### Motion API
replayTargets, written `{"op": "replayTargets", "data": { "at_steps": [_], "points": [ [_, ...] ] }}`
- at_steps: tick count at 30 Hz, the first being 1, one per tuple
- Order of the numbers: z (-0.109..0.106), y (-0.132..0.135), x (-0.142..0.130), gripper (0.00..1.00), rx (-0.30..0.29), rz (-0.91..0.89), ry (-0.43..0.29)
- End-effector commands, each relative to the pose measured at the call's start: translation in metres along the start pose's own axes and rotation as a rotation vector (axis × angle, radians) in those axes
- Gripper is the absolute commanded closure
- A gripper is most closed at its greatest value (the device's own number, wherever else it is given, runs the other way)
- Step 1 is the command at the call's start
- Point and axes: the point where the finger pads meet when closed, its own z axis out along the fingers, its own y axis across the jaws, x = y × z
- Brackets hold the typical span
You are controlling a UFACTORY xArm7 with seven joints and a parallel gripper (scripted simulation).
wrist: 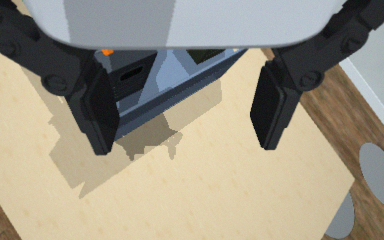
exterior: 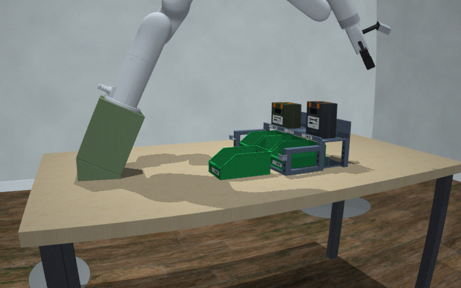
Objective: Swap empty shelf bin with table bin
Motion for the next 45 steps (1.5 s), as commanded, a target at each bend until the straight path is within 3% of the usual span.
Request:
{"op": "replayTargets", "data": {
  "at_steps": [1, 20, 34, 45],
  "points": [
    [-0.003, -0.002, 0.0, 0.0, 0.002, 0.017, 0.002],
    [-0.013, -0.01, -0.034, 0.0, 0.006, 0.234, -0.054],
    [-0.024, -0.018, -0.072, 0.0, -0.008, 0.458, -0.111],
    [-0.037, -0.024, -0.117, 0.0, -0.046, 0.7, -0.17]
  ]
}}
